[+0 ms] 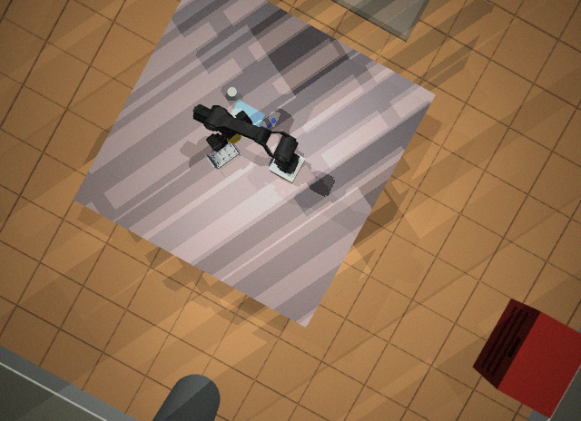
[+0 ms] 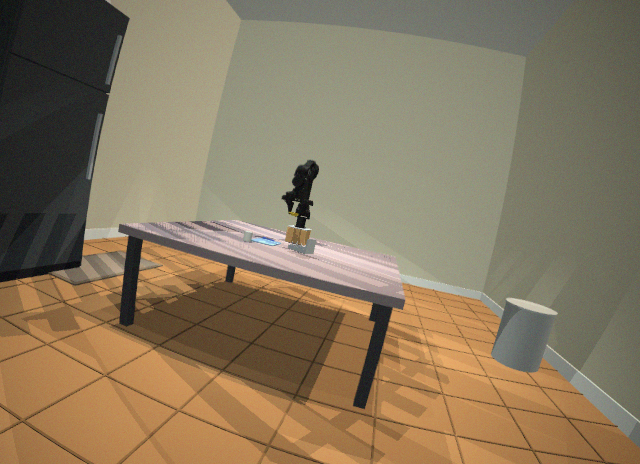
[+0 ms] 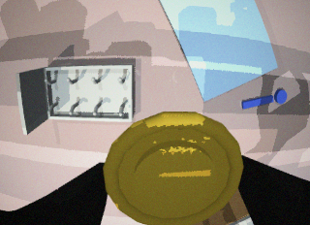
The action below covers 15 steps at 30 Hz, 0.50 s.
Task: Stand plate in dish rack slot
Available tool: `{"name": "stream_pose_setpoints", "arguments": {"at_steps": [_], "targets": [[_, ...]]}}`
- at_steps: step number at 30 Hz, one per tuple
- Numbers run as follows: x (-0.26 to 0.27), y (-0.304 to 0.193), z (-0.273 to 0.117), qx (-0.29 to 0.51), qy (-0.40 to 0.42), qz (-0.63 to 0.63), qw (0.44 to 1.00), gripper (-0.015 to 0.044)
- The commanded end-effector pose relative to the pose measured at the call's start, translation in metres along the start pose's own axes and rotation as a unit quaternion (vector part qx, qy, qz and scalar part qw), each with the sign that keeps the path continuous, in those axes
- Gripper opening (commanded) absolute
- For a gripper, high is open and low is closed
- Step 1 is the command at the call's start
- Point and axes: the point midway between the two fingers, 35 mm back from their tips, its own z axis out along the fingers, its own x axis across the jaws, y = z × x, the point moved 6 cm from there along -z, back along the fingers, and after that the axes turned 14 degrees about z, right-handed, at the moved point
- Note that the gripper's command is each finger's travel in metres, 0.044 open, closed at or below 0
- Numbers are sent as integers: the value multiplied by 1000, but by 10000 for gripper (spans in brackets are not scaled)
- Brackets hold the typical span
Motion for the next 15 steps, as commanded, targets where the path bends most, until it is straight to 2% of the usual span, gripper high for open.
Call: {"name": "stream_pose_setpoints", "arguments": {"at_steps": [1, 5, 15], "targets": [[1, -9, 0, -2, 2, 27, 1000, 0], [3, -7, 3, -1, 9, 24, 1000, 0], [22, 19, 46, 13, 118, -29, 993, 0]]}}
